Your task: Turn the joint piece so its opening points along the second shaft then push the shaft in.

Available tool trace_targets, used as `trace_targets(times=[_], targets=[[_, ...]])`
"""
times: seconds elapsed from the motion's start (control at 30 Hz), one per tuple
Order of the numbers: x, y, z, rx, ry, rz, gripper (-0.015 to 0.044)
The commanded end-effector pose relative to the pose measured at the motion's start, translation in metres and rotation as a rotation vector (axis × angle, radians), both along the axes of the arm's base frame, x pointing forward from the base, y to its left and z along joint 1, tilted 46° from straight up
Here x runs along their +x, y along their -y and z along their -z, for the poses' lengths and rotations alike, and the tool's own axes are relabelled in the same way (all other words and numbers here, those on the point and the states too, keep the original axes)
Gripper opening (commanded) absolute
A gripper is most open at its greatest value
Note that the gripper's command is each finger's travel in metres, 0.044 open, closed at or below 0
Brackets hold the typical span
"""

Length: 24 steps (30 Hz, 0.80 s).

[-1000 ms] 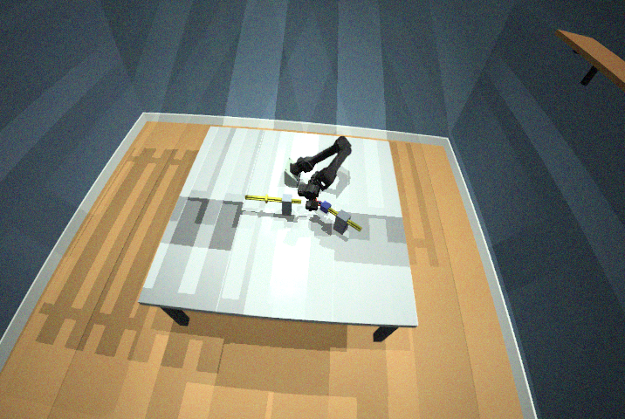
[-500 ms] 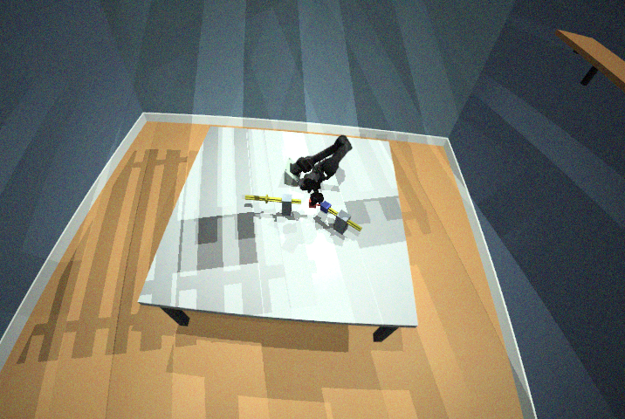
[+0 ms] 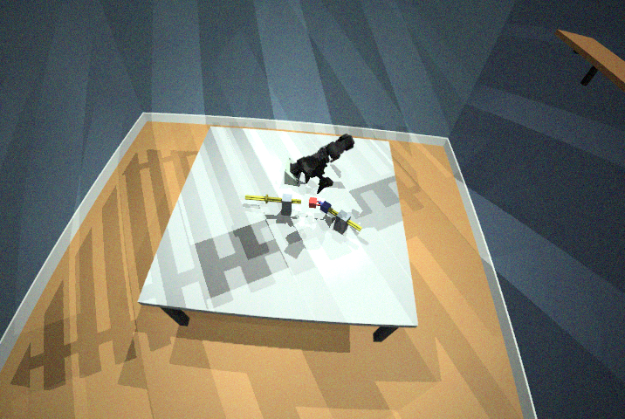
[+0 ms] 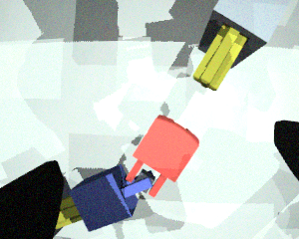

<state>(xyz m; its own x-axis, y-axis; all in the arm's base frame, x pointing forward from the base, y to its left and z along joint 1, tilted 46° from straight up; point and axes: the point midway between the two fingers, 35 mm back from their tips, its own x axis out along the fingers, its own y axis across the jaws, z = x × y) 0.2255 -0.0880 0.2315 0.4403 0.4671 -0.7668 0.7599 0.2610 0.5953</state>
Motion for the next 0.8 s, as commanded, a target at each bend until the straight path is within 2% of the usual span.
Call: trace_targets(times=[0.0, 0.23, 0.77], targets=[[-0.003, 0.002, -0.004, -0.023, 0.021, -0.022, 0.044], [0.002, 0.005, 0.003, 0.026, -0.022, 0.009, 0.044], [0.014, 0.009, 0.074, 0.375, -0.393, 0.211, 0.044]])
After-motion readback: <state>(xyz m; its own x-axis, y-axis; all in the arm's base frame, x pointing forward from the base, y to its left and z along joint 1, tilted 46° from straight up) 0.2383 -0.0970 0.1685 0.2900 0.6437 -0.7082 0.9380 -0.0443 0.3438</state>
